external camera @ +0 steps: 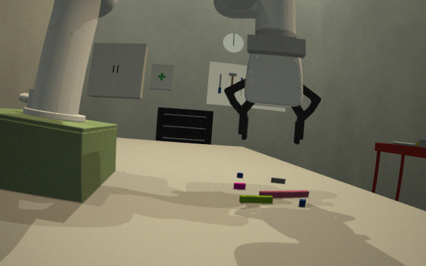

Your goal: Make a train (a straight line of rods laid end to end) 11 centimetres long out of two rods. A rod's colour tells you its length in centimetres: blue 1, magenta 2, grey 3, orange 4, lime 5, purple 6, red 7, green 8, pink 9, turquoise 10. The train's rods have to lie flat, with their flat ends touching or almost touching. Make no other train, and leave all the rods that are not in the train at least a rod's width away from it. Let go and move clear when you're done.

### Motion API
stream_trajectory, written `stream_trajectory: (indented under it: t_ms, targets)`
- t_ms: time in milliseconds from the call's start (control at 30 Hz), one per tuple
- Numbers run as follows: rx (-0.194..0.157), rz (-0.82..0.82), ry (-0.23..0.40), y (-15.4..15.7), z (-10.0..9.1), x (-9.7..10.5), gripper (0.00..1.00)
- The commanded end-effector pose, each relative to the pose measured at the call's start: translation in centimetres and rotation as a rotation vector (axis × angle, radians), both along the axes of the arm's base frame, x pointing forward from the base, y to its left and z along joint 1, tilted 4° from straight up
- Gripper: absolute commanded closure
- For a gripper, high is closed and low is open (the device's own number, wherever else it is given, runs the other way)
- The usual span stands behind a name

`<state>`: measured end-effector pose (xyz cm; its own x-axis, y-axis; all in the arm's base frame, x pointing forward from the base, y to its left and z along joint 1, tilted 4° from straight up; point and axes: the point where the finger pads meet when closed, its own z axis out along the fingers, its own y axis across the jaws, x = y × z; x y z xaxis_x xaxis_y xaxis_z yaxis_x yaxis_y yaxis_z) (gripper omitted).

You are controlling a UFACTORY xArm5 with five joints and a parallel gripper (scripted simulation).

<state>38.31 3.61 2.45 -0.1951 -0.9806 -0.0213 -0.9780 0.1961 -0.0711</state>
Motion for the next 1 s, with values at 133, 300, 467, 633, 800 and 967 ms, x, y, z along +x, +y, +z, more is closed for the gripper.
stream_trajectory:
  t_ms: [133,300,467,633,800,967]
  targets:
    - [0.019,-0.271,0.0,-0.5,-0.1,0.7,0.0]
    - [0.029,-0.409,0.0,-0.8,-0.2,1.1,0.0]
    - [0.037,-0.52,0.001,-1.0,-0.3,1.3,0.0]
    - [0.048,-0.672,0.002,-1.3,-0.4,1.7,0.0]
    - [0.058,-0.81,0.002,-1.6,-0.5,2.0,0.0]
    - [0.068,-0.948,0.003,-1.9,-0.6,2.3,0.0]
